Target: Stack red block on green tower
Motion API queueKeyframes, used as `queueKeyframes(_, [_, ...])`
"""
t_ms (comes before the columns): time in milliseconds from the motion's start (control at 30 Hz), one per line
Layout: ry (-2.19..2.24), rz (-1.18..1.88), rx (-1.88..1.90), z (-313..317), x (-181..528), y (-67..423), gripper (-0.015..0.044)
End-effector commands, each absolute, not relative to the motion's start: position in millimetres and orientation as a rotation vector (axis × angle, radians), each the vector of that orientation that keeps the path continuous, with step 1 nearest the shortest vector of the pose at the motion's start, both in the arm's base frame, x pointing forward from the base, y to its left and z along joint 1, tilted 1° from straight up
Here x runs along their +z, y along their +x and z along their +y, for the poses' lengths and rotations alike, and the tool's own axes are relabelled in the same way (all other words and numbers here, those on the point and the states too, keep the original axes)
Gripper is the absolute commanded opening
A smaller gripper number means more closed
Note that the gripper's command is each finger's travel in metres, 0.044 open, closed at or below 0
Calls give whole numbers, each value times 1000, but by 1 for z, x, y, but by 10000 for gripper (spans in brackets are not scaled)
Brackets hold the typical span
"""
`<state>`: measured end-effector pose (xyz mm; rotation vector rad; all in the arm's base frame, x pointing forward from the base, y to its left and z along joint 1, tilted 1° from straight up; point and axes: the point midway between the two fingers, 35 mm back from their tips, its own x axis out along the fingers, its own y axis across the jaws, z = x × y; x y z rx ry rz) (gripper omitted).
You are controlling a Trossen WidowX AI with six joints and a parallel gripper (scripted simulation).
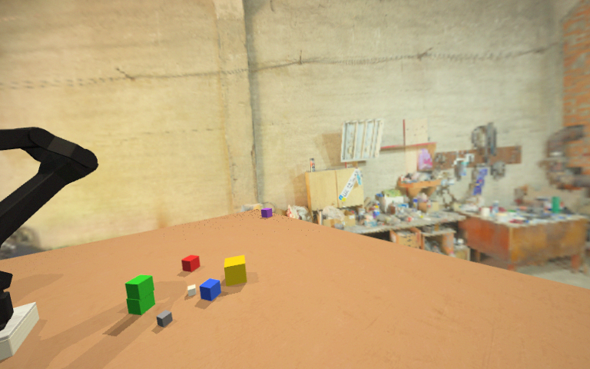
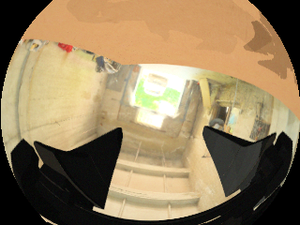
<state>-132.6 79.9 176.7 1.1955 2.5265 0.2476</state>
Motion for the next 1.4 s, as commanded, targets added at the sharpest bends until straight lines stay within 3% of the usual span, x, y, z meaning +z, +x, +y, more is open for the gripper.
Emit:
queueKeyframes(0, [1191, 2529, 244, 79, 177, -133, 426])
queueKeyframes(700, [587, 2582, -140, -41, 170, -156, 440])
queueKeyframes(1367, [127, 2350, -319, -156, 153, -88, 440])
